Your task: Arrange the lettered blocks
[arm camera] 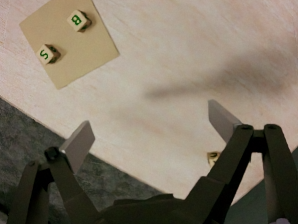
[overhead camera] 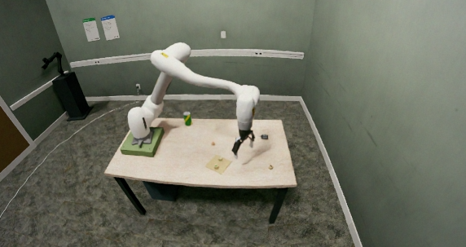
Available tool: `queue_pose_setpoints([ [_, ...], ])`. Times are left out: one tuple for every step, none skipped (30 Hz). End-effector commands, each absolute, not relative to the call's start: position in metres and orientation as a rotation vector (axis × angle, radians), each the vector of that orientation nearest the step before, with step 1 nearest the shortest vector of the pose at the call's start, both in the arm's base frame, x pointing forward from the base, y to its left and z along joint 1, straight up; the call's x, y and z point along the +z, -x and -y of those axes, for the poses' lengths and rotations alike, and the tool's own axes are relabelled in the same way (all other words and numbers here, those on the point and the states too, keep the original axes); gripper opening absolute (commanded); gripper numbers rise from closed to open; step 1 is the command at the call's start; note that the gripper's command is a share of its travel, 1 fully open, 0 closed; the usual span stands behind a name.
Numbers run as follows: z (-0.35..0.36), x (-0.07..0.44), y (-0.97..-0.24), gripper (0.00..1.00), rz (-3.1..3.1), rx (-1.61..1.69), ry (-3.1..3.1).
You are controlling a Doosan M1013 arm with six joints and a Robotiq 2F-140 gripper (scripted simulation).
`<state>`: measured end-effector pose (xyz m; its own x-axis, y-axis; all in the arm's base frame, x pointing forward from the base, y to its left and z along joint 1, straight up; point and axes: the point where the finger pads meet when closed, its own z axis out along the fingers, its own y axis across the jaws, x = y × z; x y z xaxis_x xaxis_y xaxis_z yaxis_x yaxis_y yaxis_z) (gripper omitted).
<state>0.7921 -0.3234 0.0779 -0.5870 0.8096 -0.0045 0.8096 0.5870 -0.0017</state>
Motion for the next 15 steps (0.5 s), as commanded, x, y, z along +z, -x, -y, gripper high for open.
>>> queue_pose_setpoints([
  [0.331,0.079,-0.811,1.00,-2.891,0.004,-1.230],
  [0.332,0.079,-0.813,1.00,-2.902,0.004,-1.202],
  [0.333,0.079,-0.817,1.00,-2.921,0.004,-1.157],
  [0.335,0.079,-0.823,1.00,-2.944,0.004,-1.097],
  [0.337,0.079,-0.828,1.00,-2.964,0.004,-1.040],
  [0.339,0.079,-0.832,1.00,-2.983,0.004,-0.985],
  [0.341,0.079,-0.837,1.00,-3.001,0.004,-0.929],
  [0.343,0.078,-0.842,1.00,-3.018,0.004,-0.871],
  [0.345,0.078,-0.847,1.00,-3.034,0.004,-0.815],
  [0.346,0.078,-0.851,1.00,-3.048,0.004,-0.758],
  [0.348,0.078,-0.856,1.00,-3.062,0.004,-0.699],
  [0.350,0.077,-0.860,1.00,-3.074,0.004,-0.642],
  [0.351,0.077,-0.865,1.00,-3.086,0.004,-0.584],
  [0.353,0.077,-0.870,1.00,-3.096,0.004,-0.526],
  [0.353,0.077,-0.870,1.00,-3.096,0.004,-0.526],
])
